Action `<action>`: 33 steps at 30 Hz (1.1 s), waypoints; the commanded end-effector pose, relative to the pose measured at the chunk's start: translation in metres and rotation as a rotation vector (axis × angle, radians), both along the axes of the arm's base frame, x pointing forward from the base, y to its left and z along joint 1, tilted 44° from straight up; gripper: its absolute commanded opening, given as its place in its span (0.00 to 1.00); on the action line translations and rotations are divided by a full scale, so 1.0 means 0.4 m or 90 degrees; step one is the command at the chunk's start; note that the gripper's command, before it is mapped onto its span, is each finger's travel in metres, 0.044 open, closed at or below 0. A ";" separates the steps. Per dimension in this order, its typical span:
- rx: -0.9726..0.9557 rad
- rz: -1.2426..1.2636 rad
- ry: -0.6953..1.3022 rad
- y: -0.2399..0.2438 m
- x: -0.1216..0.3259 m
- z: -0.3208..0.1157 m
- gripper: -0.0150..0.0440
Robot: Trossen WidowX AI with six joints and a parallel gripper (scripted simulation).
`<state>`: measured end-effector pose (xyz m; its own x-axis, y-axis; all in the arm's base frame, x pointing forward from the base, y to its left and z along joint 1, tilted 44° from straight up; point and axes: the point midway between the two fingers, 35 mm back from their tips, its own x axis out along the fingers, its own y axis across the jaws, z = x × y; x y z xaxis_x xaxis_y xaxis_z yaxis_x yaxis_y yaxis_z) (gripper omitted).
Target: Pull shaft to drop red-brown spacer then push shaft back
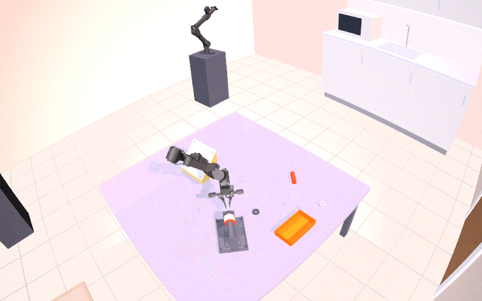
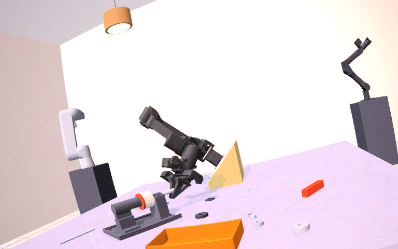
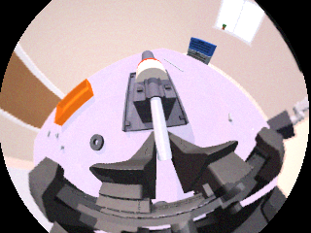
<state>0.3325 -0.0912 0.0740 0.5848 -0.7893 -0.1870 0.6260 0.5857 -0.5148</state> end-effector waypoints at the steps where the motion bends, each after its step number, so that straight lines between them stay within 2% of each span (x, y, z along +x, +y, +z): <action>1: 0.001 -0.002 -0.001 0.000 -0.003 -0.002 0.25; 33: 0.001 -0.002 -0.001 0.004 -0.009 -0.006 0.25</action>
